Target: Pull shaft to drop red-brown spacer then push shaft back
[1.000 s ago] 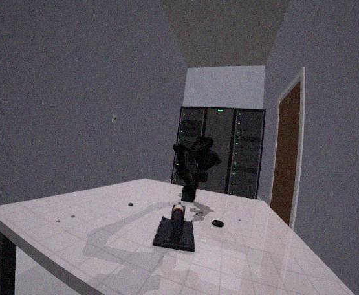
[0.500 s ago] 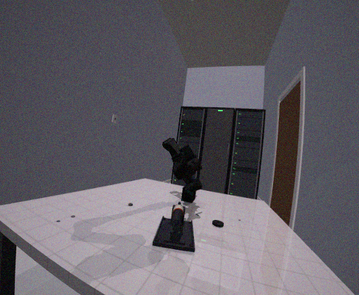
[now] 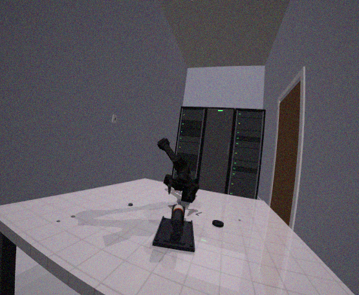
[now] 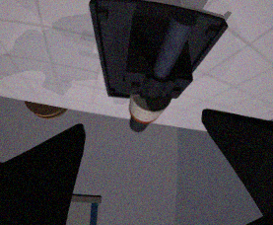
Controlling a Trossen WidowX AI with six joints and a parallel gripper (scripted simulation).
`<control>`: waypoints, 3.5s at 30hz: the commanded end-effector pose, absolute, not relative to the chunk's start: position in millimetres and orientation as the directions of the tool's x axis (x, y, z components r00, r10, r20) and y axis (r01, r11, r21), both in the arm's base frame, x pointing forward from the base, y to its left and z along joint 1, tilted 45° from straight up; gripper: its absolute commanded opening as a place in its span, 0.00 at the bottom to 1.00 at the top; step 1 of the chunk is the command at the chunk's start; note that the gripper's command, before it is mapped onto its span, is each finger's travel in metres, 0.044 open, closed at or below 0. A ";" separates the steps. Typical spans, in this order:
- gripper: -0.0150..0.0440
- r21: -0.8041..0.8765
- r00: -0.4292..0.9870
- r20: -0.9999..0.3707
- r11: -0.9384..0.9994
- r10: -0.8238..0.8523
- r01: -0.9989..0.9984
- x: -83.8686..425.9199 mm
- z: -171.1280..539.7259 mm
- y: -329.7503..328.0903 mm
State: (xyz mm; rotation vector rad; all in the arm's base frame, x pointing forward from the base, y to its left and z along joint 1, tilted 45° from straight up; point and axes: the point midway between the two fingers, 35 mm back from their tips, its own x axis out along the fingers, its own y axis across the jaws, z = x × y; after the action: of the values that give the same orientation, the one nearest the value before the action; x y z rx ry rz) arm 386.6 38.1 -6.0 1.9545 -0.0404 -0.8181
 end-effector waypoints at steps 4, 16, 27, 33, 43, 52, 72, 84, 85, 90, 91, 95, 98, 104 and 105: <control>1.00 0.684 0.697 -0.618 -0.686 -0.364 0.249 338.9 -21.7 16.8; 1.00 0.684 0.697 -0.618 -0.686 -0.364 0.249 338.1 -22.5 17.5; 1.00 0.684 0.697 -0.618 -0.686 -0.364 0.249 338.1 -22.5 17.5; 1.00 0.684 0.697 -0.618 -0.686 -0.364 0.249 338.1 -22.5 17.5; 1.00 0.684 0.697 -0.618 -0.686 -0.364 0.249 338.1 -22.5 17.5; 1.00 0.684 0.697 -0.618 -0.686 -0.364 0.249 342.0 -25.5 16.0; 1.00 0.685 0.698 -0.617 -0.685 -0.365 0.248 364.1 -45.8 4.3; 1.00 0.685 0.698 -0.617 -0.685 -0.365 0.247 366.6 -48.6 2.6; 1.00 0.685 0.698 -0.617 -0.685 -0.365 0.247 366.6 -48.6 2.6; 1.00 0.685 0.698 -0.617 -0.685 -0.365 0.247 366.6 -48.6 2.6; 1.00 0.685 0.698 -0.617 -0.685 -0.365 0.247 366.6 -48.6 2.6; 1.00 0.685 0.698 -0.617 -0.685 -0.365 0.247 366.6 -48.6 2.6; 1.00 0.685 0.698 -0.617 -0.685 -0.365 0.247 366.6 -48.6 2.6; 1.00 0.685 0.698 -0.617 -0.685 -0.365 0.247 366.6 -48.6 2.6; 1.00 0.685 0.698 -0.617 -0.685 -0.365 0.247 366.6 -48.6 2.6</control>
State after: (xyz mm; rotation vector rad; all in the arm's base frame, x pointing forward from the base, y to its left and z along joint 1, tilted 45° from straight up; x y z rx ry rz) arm 365.8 1.8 -48.6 2.1087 -0.0961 -0.9852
